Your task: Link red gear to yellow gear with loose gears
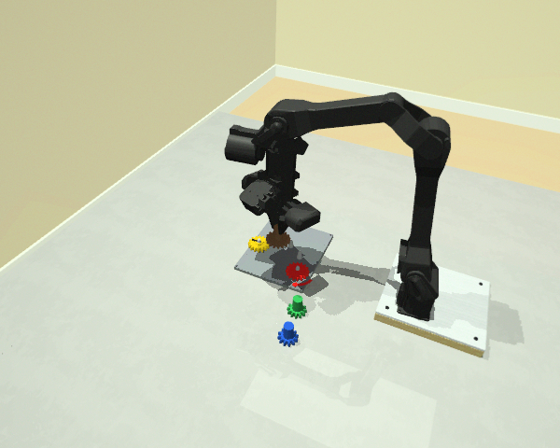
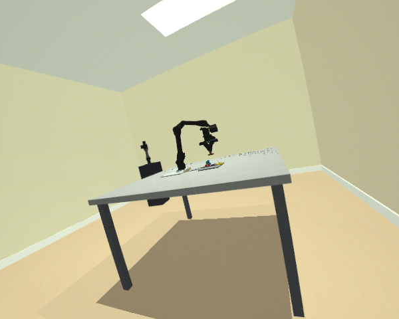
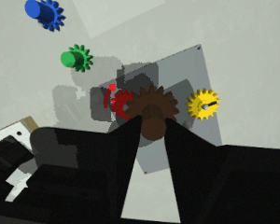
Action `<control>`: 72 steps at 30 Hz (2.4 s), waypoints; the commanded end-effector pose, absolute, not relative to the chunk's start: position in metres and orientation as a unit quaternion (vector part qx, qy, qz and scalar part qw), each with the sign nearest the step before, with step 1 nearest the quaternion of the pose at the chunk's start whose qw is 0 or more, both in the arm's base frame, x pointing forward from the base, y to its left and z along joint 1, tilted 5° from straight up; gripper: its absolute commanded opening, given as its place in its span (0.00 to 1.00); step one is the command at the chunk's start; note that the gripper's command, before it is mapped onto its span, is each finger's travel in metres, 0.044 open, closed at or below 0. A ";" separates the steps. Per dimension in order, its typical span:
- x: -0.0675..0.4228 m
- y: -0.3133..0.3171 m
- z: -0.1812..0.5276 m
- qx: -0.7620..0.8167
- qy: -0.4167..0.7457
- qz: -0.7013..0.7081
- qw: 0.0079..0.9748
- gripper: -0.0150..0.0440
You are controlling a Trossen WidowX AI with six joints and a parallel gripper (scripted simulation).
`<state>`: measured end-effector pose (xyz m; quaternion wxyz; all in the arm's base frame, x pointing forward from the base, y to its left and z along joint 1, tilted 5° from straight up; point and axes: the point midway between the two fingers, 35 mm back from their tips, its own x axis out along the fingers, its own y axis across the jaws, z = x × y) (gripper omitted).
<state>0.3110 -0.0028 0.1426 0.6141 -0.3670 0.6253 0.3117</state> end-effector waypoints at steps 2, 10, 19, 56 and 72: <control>0.306 -0.013 0.137 -0.370 0.626 0.311 0.611 0.25; 0.298 -0.027 0.129 -0.371 0.627 0.311 0.611 0.25; 0.289 -0.042 0.120 -0.371 0.628 0.310 0.610 0.25; 0.275 -0.061 0.109 -0.374 0.628 0.312 0.607 0.25; 0.274 -0.063 0.088 -0.421 0.601 0.360 0.576 0.25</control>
